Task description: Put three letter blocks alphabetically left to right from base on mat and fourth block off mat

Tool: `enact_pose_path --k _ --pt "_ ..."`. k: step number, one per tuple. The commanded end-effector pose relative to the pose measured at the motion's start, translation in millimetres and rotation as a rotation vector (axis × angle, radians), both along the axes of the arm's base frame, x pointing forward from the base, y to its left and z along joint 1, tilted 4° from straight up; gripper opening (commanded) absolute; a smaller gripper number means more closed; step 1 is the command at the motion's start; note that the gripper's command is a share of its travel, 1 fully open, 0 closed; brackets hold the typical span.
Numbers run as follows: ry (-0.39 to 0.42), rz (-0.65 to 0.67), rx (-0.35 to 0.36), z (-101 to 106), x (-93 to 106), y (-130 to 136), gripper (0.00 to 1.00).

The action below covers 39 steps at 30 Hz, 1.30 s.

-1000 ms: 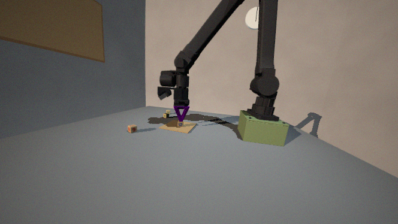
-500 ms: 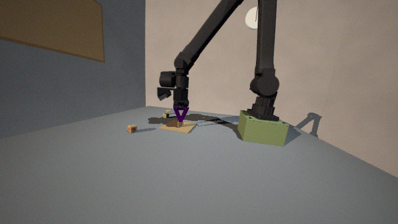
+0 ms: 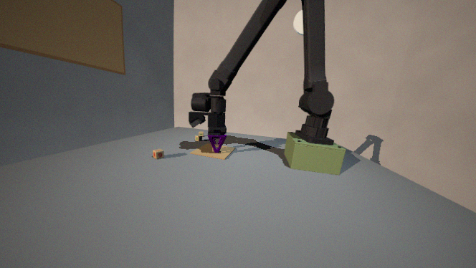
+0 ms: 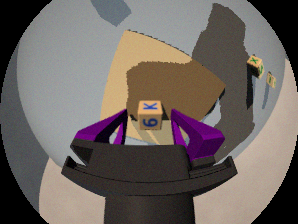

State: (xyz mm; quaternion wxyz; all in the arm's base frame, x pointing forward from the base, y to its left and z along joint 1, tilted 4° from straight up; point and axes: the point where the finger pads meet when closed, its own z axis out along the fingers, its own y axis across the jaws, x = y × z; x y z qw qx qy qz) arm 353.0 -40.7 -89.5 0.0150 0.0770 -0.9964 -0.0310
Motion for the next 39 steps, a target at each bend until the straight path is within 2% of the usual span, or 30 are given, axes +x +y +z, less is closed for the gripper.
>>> enact_pose_path --k 1,5,9,21,22,38,39 --pt "-0.031 -0.005 -0.005 1.2 6.6 1.6 0.58" --pt "-0.019 -0.005 -0.004 -3.7 3.9 1.9 0.58" --pt "-0.041 -0.005 -0.007 3.5 8.8 1.3 0.58" --pt "-0.041 -0.005 -0.007 3.5 8.8 1.3 0.58" --pt "-0.041 -0.005 -0.007 3.5 8.8 1.3 0.39" --pt "-0.041 -0.004 -0.007 3.5 8.8 1.3 0.39" --pt "-0.041 -0.004 -0.007 3.5 8.8 1.3 0.20"
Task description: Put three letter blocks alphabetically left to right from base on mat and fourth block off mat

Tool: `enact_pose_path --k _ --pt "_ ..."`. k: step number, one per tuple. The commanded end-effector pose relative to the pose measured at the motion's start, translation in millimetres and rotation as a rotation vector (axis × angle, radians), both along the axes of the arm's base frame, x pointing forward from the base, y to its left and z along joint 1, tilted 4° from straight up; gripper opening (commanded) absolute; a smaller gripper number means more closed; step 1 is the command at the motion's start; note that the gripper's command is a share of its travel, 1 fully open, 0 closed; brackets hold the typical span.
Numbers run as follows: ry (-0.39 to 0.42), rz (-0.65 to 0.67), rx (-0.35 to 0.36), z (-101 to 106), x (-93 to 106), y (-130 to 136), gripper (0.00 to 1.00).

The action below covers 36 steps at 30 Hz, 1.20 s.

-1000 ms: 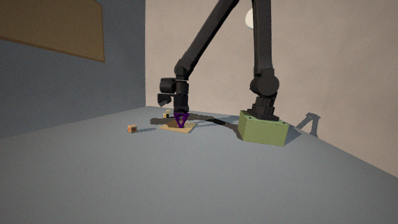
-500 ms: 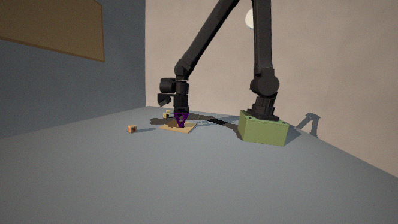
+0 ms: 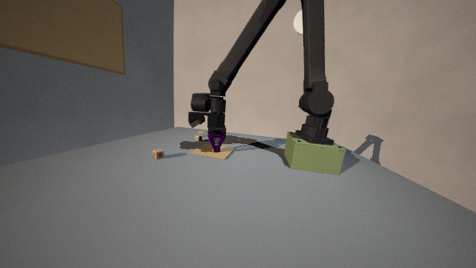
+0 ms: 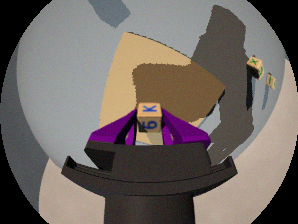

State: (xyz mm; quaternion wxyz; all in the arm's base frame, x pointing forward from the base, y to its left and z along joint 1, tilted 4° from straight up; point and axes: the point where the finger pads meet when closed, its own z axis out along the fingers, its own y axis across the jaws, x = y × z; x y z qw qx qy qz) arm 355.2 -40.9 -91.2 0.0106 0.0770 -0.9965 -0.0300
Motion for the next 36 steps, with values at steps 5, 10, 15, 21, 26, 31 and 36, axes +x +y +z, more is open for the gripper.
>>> enact_pose_path --k 5,10,15,21,26,31,36 --pt "-0.032 -0.004 -0.005 5.2 6.5 1.6 0.20" --pt "-0.032 -0.004 -0.005 5.2 6.5 1.6 0.20" --pt "-0.032 -0.004 -0.005 5.2 6.5 1.6 0.20" --pt "-0.032 -0.004 -0.005 5.2 6.5 1.6 0.20" --pt "-0.032 -0.004 -0.005 5.2 6.5 1.6 0.20" --pt "-0.032 -0.004 -0.005 5.2 6.5 1.6 0.20" --pt "-0.030 -0.004 -0.005 10.7 5.7 1.3 0.20"
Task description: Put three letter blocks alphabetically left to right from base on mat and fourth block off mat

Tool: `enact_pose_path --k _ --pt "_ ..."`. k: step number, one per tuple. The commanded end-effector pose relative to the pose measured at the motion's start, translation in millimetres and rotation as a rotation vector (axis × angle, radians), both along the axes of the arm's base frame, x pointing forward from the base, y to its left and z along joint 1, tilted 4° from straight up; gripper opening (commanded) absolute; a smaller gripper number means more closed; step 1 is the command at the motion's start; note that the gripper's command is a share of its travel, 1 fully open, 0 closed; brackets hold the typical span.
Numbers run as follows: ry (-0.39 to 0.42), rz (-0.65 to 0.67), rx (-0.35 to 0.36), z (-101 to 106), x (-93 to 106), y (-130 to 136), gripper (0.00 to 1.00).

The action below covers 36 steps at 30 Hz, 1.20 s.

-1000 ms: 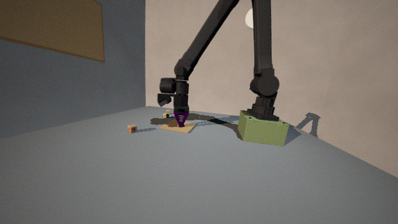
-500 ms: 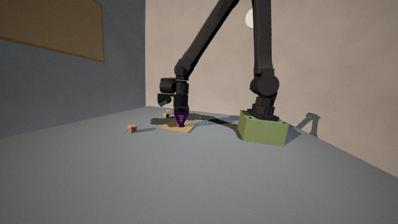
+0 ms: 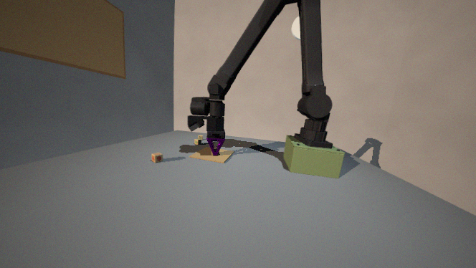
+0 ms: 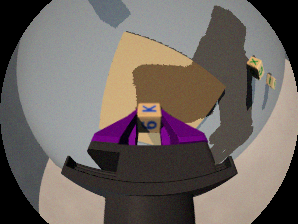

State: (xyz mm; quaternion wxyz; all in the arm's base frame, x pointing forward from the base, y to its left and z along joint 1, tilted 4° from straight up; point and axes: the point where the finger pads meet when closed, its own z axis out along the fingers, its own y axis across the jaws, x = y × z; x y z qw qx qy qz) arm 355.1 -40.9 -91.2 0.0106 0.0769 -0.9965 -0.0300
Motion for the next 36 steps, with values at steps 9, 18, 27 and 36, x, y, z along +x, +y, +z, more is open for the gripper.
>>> enact_pose_path --k 9,18,27,36 --pt "-0.065 -0.002 -0.011 67 26.3 -11 0.20" --pt "-0.071 -0.001 -0.012 117 27.2 -13 0.20" --pt "-0.051 0.003 -0.008 117 25.5 -11 0.20" --pt "-0.064 0.003 -0.010 122 26.9 -11 0.20"
